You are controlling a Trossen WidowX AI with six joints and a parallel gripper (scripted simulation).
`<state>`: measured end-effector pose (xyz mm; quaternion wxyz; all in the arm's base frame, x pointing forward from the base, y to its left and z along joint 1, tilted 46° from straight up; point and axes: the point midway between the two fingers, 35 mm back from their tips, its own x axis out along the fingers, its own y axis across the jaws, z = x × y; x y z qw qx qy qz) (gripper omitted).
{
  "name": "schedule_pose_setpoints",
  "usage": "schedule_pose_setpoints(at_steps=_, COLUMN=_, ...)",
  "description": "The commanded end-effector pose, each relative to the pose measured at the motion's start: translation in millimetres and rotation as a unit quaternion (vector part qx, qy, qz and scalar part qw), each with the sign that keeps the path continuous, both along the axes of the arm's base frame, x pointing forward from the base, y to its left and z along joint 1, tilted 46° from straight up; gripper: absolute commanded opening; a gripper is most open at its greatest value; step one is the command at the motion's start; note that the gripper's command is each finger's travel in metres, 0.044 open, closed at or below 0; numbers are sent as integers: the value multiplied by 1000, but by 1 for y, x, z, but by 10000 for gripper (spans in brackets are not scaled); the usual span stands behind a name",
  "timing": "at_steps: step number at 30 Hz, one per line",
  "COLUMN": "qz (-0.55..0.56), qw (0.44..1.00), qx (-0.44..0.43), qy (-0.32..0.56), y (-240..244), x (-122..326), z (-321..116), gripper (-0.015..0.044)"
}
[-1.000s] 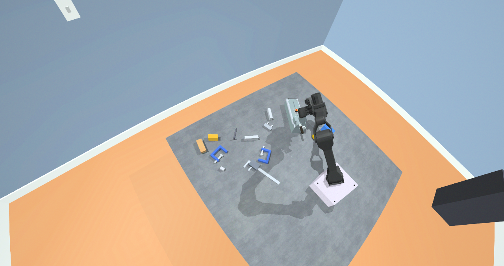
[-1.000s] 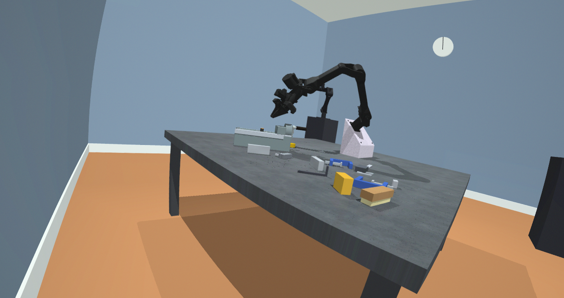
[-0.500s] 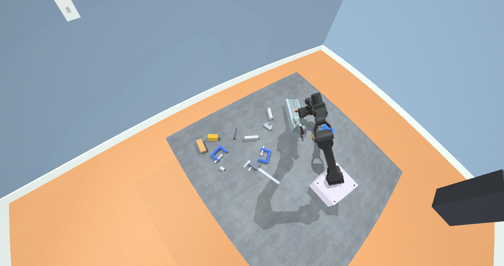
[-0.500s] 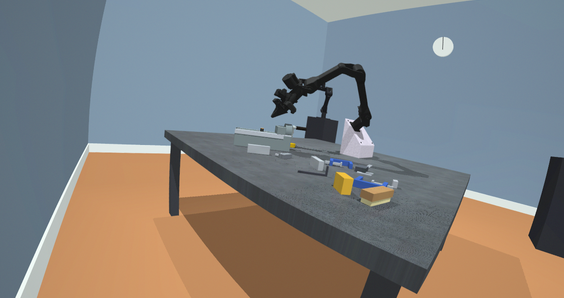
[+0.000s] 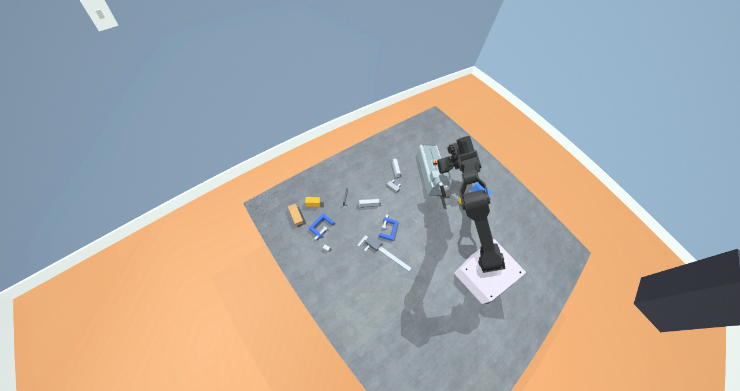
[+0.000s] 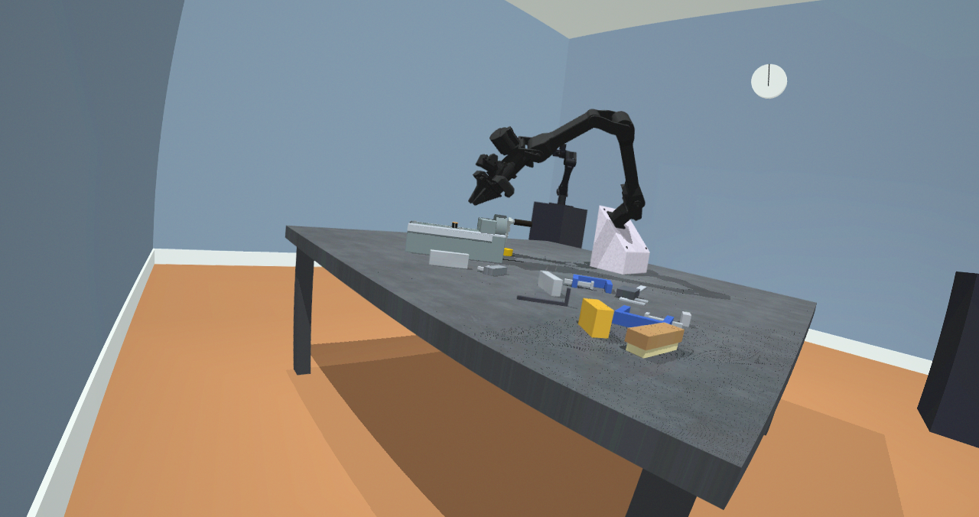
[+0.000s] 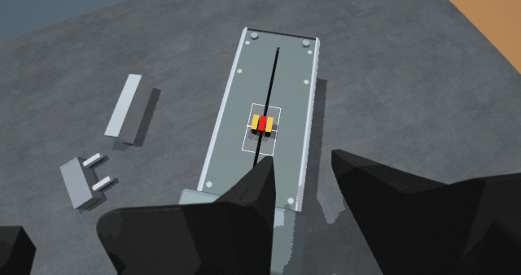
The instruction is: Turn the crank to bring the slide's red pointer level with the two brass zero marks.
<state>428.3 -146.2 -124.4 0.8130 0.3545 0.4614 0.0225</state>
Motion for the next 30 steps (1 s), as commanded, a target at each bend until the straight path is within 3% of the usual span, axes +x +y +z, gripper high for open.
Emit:
schedule_pose_setpoints(at_steps=1, qz=0, qw=1000, qx=0, qy=0, y=0, x=0, z=0, gripper=263)
schedule_pose_setpoints(at_steps=7, qz=0, qw=1000, qx=0, qy=0, y=0, x=0, z=0, gripper=420)
schedule_pose_setpoints(at_steps=9, qz=0, qw=1000, qx=0, qy=0, y=0, x=0, z=0, gripper=440)
schedule_pose_setpoints(at_steps=25, qz=0, qw=1000, qx=0, qy=0, y=0, x=0, z=0, gripper=20)
schedule_pose_setpoints(at_steps=30, qz=0, qw=1000, qx=0, qy=0, y=0, x=0, z=0, gripper=0)
